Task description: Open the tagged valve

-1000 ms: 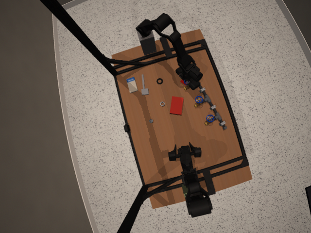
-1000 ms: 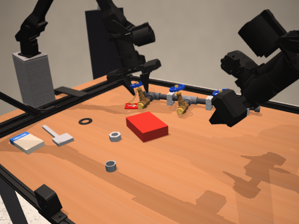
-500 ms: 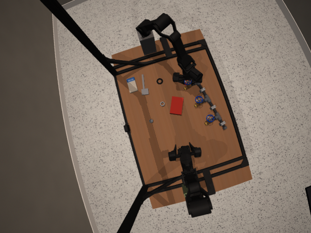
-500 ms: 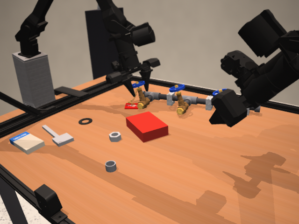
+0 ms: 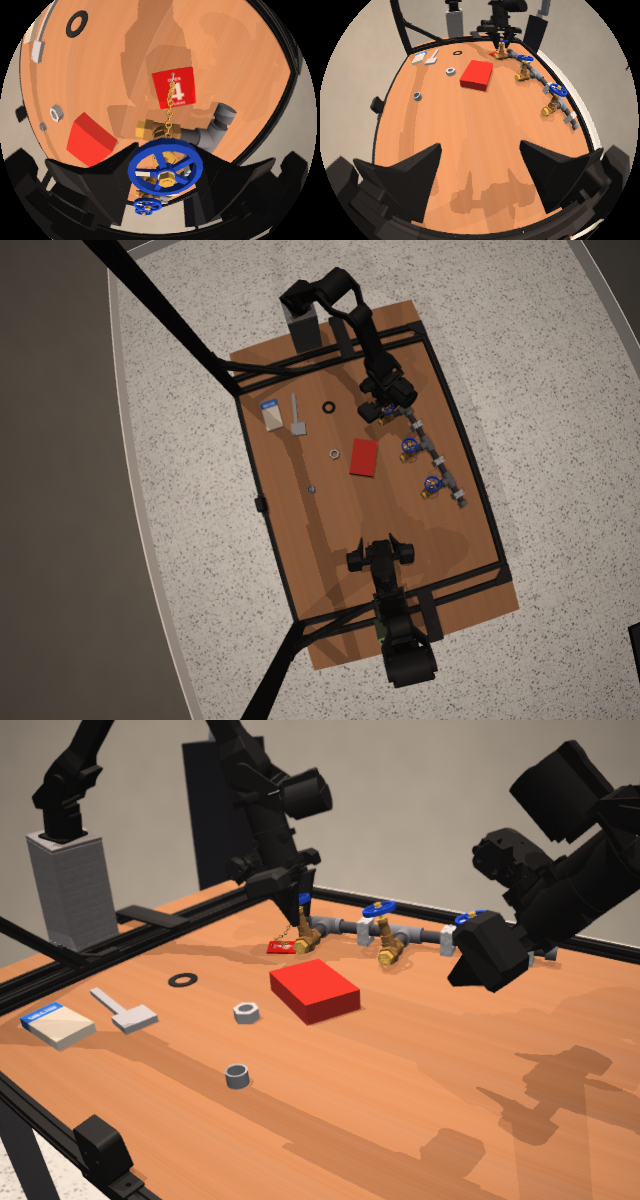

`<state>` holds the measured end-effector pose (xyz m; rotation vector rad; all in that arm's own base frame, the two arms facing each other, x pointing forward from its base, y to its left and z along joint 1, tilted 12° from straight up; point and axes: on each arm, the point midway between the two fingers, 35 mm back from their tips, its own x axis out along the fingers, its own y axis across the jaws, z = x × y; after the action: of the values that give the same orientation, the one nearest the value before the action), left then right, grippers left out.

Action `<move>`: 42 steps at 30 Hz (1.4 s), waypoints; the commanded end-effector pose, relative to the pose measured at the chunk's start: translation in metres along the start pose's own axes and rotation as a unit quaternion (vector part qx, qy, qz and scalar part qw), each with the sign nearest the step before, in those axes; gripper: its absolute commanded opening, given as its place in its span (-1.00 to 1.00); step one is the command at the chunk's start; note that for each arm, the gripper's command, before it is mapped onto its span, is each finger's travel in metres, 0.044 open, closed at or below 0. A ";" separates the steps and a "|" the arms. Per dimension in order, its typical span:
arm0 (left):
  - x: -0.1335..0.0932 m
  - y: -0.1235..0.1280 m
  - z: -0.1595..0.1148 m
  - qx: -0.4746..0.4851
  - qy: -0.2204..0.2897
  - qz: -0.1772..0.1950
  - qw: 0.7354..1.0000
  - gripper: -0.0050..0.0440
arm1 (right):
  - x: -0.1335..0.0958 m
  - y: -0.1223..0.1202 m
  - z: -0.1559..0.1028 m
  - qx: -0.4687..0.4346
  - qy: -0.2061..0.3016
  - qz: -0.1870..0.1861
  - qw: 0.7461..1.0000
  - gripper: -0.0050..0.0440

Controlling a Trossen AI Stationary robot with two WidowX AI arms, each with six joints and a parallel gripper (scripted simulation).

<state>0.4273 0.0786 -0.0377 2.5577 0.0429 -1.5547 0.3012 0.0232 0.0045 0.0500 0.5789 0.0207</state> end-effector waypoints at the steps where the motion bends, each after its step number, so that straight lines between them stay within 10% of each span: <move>1: 0.000 0.000 0.000 -0.021 0.000 0.000 1.000 -0.80 | 0.000 0.000 0.000 0.000 0.000 0.000 1.000 0.84; 20: 0.000 0.000 0.000 -0.005 0.000 0.000 1.000 0.84 | 0.000 0.000 0.000 0.000 0.000 0.000 1.000 0.84; 35: 0.000 0.000 0.000 0.355 0.001 0.000 0.935 0.84 | 0.000 0.000 0.000 0.000 0.000 0.000 1.000 0.84; 42: 0.000 0.000 0.000 0.568 0.001 0.000 0.823 0.84 | 0.000 0.000 0.000 0.000 0.000 0.000 1.000 0.84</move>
<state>0.4273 0.0787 -0.0378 3.2287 -1.0305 -1.8989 0.3012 0.0232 0.0045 0.0500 0.5789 0.0207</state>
